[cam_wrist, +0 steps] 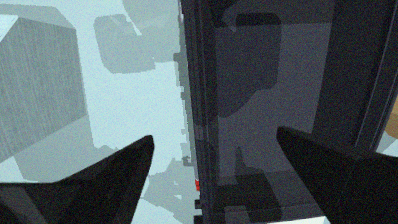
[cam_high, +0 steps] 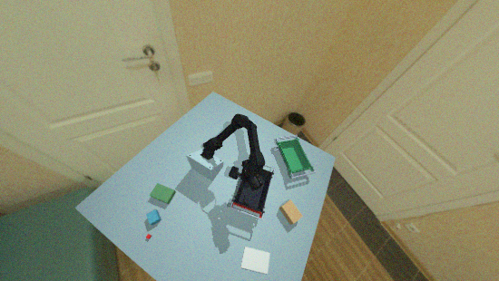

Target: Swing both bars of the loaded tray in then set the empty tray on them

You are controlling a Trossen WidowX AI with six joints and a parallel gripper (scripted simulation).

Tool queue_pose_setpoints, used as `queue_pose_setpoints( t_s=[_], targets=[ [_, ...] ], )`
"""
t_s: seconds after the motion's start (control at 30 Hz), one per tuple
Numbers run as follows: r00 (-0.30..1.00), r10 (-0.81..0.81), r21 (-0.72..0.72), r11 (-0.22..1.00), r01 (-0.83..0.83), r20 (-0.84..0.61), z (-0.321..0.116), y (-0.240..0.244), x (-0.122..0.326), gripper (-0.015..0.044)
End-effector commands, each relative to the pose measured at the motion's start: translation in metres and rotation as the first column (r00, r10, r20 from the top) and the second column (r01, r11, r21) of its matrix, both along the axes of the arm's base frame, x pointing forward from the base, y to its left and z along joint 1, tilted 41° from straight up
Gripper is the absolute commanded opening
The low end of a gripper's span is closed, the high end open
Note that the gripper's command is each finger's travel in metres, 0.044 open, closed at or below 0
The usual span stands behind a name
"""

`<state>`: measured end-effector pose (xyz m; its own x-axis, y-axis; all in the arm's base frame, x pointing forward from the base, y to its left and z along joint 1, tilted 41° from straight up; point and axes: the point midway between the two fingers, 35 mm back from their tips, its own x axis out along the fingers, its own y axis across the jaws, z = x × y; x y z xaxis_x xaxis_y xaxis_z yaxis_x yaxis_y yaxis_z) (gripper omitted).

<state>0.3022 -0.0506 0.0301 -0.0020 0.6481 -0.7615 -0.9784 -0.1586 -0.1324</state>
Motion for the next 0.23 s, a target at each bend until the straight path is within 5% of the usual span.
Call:
queue_pose_setpoints(
  t_s=[0.0, 0.2],
  targets=[
    [1.000, 0.004, -0.008, 1.000, -0.004, 0.008, 0.019, -0.015, -0.001, 0.0440],
    [1.000, -0.003, -0.002, 1.000, 0.003, 0.003, 0.030, -0.025, -0.004, 0.0440]
  ],
)
